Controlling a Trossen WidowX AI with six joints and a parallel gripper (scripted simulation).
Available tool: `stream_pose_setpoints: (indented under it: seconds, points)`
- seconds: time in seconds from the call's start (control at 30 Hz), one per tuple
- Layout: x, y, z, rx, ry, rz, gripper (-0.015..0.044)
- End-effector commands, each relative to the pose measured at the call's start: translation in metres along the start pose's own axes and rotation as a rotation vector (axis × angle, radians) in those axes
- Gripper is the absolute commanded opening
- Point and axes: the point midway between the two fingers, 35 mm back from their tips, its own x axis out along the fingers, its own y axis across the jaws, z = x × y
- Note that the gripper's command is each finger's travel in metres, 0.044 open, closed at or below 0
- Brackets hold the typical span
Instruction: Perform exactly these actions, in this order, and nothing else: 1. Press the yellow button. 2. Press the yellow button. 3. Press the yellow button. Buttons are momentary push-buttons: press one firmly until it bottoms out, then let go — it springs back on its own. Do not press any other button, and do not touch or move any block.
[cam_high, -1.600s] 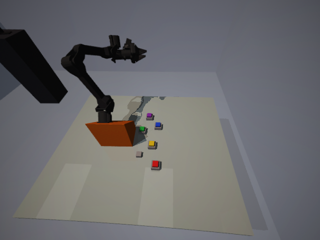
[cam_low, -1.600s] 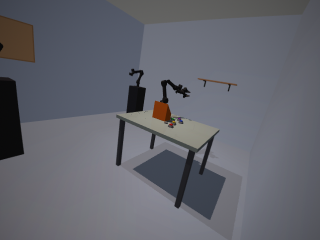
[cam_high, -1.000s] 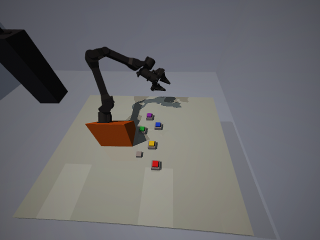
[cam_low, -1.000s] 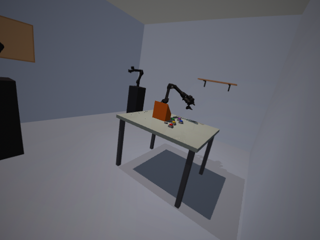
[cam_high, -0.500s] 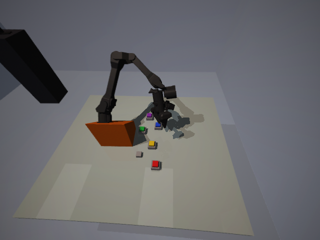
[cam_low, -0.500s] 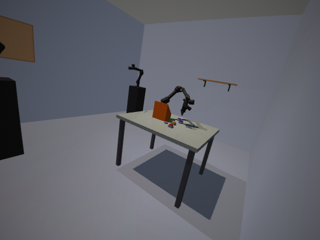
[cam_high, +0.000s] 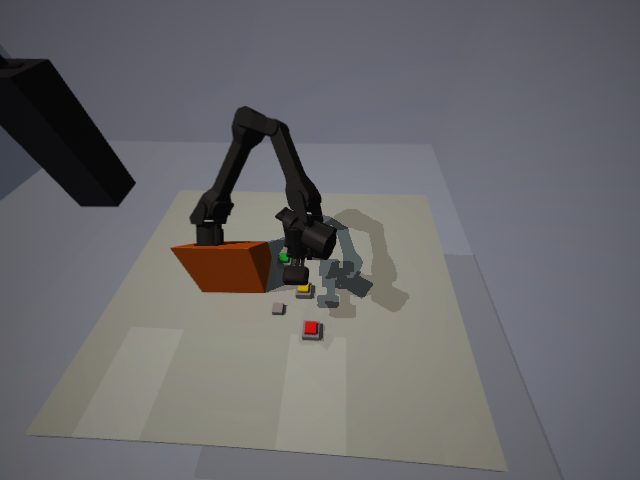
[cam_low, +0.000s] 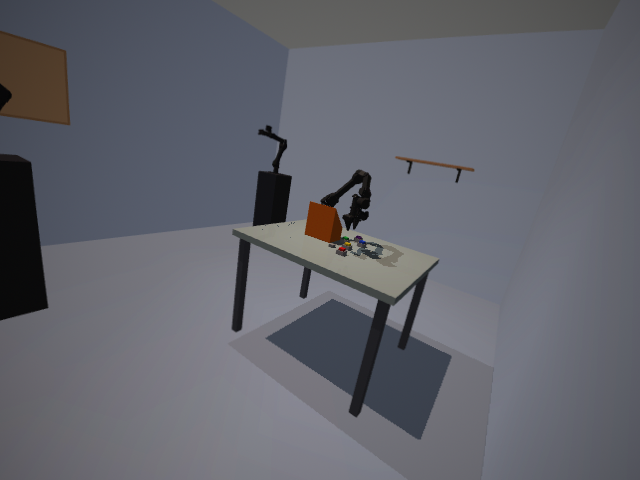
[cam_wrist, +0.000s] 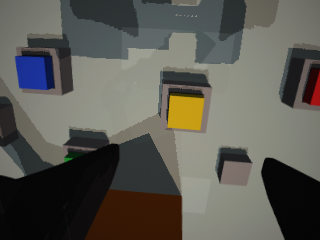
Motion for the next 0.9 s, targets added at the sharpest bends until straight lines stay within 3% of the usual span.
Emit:
stream_pose_setpoints:
  seconds: [0.0,0.1,0.4,0.87]
  points:
    - [0.023,0.000,0.000,0.007,0.002,0.013,0.0321]
    - [0.059,0.001,-0.002,0.007,0.003,0.017,0.0242]
    - [0.062,0.002,-0.002,0.007,0.003,0.017,0.0020]
    - [0.069,0.002,-0.002,0.007,0.003,0.017,0.0020]
